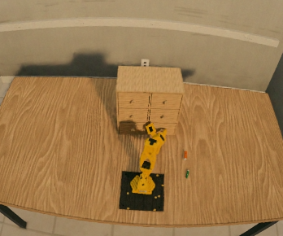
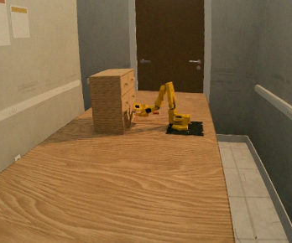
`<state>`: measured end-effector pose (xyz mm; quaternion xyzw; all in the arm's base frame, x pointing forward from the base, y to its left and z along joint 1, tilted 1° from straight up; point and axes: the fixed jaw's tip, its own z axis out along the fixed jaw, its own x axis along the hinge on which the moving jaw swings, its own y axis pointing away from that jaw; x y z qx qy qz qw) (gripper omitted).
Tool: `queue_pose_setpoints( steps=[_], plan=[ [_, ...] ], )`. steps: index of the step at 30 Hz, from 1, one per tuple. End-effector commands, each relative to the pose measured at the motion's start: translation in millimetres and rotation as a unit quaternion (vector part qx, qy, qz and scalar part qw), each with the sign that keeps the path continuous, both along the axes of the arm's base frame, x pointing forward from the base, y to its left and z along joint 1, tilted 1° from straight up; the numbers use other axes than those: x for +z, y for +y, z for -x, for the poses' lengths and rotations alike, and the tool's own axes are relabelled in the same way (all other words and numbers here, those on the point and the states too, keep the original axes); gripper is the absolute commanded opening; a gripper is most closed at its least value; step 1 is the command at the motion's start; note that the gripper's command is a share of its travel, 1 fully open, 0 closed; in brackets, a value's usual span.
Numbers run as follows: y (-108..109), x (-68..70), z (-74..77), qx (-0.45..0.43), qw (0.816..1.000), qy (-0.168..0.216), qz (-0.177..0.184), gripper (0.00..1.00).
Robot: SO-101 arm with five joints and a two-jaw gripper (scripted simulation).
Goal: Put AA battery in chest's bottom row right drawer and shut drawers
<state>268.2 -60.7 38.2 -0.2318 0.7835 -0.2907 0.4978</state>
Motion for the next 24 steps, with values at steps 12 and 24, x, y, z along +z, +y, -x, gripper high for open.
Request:
queue_pose_setpoints(
  steps=[12, 24],
  plan=[
    [3.3, 0.5, -3.1, 0.009, 1.000, -0.004, 0.005, 0.21],
    [3.9, 0.4, -3.6, 0.010, 1.000, -0.004, 0.005, 0.21]
  ],
)
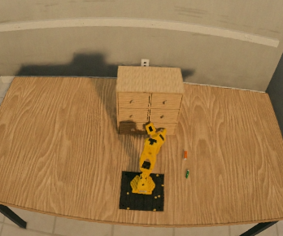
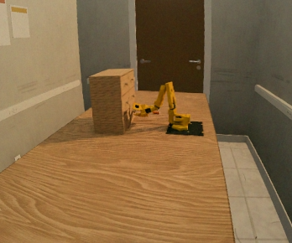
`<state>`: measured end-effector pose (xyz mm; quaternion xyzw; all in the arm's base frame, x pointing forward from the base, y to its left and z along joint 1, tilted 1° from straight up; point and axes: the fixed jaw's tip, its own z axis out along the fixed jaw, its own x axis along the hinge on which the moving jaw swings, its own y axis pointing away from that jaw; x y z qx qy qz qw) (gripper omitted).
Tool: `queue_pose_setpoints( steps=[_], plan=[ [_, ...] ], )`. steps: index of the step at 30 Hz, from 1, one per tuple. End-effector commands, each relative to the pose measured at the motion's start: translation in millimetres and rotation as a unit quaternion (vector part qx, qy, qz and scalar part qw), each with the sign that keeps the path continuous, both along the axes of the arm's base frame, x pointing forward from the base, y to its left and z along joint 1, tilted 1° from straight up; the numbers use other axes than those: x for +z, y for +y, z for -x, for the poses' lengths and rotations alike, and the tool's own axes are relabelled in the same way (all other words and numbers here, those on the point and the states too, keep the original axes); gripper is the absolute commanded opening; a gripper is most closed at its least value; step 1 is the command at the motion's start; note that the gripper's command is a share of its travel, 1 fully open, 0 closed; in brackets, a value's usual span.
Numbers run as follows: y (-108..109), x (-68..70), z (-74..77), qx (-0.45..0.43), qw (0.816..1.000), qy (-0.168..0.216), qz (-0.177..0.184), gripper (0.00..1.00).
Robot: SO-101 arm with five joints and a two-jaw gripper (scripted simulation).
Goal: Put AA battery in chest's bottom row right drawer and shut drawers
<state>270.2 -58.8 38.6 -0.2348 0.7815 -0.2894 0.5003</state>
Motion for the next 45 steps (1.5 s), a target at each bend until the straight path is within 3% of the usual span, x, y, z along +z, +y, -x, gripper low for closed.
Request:
queue_pose_setpoints(
  steps=[1, 10, 45],
  plan=[
    [2.0, 0.1, -1.7, 0.006, 1.000, -0.002, 0.005, 0.21],
    [2.0, 0.1, -1.7, 0.006, 1.000, -0.002, 0.005, 0.21],
    [2.0, 0.1, -1.7, 0.006, 1.000, -0.002, 0.005, 0.00]
  ],
)
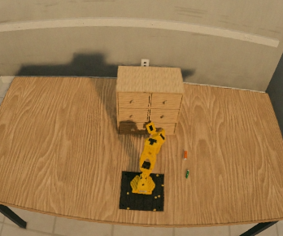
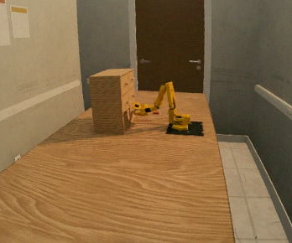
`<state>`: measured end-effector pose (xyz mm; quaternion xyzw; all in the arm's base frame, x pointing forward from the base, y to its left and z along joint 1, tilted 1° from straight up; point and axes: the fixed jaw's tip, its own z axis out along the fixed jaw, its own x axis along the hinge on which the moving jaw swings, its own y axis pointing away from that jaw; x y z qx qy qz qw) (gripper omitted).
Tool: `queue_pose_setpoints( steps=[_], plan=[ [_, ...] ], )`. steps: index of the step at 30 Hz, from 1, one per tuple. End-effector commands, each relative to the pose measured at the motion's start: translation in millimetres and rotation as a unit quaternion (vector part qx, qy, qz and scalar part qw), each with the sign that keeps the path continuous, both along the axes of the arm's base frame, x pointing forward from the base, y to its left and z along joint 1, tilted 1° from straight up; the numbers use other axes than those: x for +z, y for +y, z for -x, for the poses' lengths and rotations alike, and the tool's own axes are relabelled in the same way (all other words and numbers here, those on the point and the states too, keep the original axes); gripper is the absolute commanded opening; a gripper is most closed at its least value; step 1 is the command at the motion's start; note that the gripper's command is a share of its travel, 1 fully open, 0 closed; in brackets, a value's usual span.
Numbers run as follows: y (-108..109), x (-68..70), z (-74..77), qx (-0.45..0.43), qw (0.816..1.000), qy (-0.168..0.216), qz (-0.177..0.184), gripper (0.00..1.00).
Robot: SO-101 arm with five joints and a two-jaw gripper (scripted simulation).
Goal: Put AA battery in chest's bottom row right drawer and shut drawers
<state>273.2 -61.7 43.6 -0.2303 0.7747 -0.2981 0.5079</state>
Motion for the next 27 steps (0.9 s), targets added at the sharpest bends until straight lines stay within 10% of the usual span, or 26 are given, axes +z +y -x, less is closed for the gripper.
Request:
queue_pose_setpoints(
  steps=[1, 27],
  plan=[
    [4.9, -4.9, 1.4, 0.010, 1.000, 0.011, 0.000, 0.00],
    [1.9, -1.5, 9.0, 0.002, 1.000, 0.013, 0.001, 0.00]
  ],
)
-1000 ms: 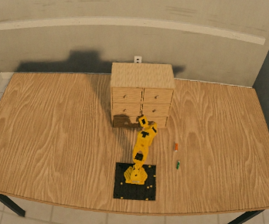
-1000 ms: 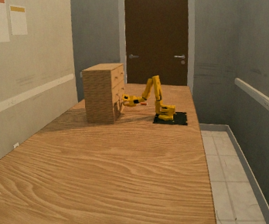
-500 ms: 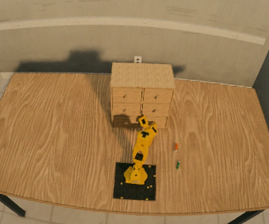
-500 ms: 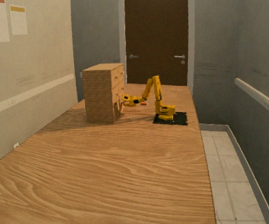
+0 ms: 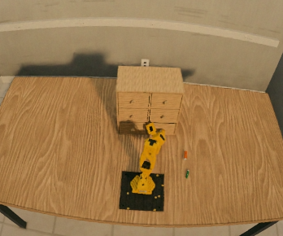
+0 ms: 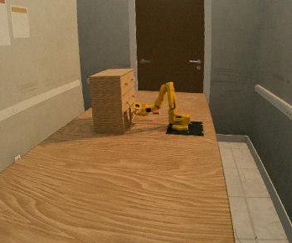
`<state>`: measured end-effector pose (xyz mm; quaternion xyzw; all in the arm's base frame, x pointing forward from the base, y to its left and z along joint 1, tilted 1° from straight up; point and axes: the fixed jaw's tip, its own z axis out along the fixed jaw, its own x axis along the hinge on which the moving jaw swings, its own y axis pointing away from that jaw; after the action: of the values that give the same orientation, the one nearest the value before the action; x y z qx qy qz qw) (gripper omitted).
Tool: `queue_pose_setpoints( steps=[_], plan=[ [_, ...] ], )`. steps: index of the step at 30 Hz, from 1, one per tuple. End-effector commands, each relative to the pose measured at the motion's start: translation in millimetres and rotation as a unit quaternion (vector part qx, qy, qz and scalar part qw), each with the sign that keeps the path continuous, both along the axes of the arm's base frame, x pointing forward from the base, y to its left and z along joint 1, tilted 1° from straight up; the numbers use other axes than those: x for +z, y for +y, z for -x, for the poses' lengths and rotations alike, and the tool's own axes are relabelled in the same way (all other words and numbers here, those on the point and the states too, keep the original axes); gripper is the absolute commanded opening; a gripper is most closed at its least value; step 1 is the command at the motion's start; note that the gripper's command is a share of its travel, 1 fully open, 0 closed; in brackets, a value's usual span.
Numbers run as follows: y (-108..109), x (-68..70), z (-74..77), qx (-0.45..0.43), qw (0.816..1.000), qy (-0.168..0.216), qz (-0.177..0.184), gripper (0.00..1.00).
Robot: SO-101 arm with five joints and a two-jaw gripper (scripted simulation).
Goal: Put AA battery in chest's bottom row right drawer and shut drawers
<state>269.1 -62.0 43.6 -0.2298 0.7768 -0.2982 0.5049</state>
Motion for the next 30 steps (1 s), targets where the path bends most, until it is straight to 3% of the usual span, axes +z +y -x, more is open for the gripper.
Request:
queue_pose_setpoints(
  steps=[1, 30],
  plan=[
    [1.9, -1.2, 5.6, 0.003, 1.000, 0.010, 0.001, 0.00],
    [0.3, 0.1, 13.2, -0.003, 1.000, 0.010, 0.001, 0.00]
  ],
)
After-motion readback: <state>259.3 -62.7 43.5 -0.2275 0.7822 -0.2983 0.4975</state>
